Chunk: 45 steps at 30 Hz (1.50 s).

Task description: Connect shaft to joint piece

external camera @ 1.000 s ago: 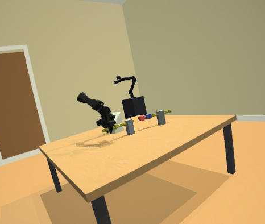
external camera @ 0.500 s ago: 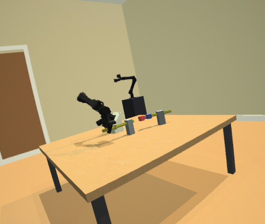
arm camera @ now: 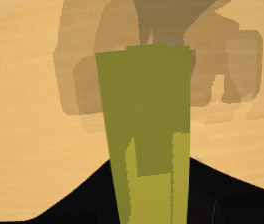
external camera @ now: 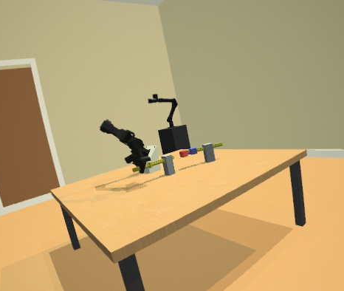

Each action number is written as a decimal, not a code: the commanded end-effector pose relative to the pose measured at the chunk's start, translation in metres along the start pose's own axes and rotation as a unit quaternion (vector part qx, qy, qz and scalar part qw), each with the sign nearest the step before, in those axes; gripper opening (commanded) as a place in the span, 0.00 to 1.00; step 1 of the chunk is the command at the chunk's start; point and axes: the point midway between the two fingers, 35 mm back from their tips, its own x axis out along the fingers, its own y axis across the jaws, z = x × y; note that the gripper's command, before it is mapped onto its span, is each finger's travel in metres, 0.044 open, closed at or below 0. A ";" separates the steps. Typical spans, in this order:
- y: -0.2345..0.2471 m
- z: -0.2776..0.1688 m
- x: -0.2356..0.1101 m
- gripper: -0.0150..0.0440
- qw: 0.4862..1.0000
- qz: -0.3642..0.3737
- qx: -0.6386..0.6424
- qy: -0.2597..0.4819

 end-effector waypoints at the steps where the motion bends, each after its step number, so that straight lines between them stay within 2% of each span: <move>1: 0.000 0.000 0.000 0.37 1.000 0.000 0.000 0.000; 33: 0.000 0.000 0.000 0.37 1.000 0.000 0.000 0.000; 40: 0.000 0.000 0.000 0.29 1.000 0.000 0.000 0.000; 41: 0.000 0.000 0.000 0.25 1.000 0.000 0.000 0.000; 45: 0.000 -0.001 0.000 0.25 1.000 0.000 0.000 0.000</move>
